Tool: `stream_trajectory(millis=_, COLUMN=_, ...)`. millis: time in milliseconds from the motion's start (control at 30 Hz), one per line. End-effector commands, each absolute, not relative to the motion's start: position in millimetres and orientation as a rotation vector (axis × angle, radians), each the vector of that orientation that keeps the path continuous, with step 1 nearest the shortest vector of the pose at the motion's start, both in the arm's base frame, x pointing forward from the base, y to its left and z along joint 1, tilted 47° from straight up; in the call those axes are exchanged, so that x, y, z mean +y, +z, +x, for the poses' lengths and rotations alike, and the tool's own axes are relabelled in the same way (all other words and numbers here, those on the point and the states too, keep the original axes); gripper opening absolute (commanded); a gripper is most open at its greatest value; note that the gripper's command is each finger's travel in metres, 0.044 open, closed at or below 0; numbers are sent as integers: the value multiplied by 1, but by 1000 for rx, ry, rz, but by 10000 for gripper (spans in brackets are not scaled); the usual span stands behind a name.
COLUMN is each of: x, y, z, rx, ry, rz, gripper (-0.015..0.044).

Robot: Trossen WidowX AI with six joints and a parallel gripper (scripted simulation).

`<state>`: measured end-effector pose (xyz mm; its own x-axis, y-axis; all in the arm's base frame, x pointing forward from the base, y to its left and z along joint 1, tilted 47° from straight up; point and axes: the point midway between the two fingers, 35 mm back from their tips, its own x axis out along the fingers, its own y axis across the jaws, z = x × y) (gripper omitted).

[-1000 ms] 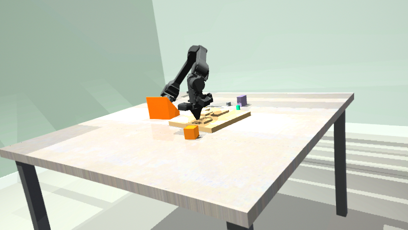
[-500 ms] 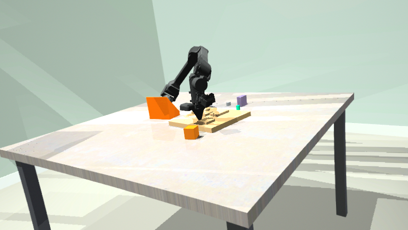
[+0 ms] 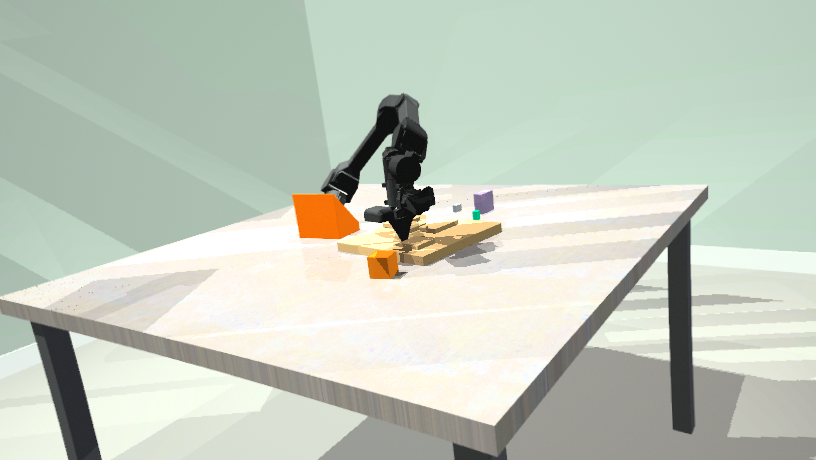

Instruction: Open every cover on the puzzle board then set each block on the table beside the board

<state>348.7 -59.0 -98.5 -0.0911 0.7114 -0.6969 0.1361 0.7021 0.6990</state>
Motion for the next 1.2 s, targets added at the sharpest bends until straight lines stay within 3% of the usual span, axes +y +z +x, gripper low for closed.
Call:
stream_trajectory(millis=0, x=-60, y=-98, z=354, rx=1612, ry=552, rz=705, gripper=0)
stream_trajectory(millis=1167, x=-58, y=-103, z=388, rx=1611, ry=553, rz=704, gripper=0)
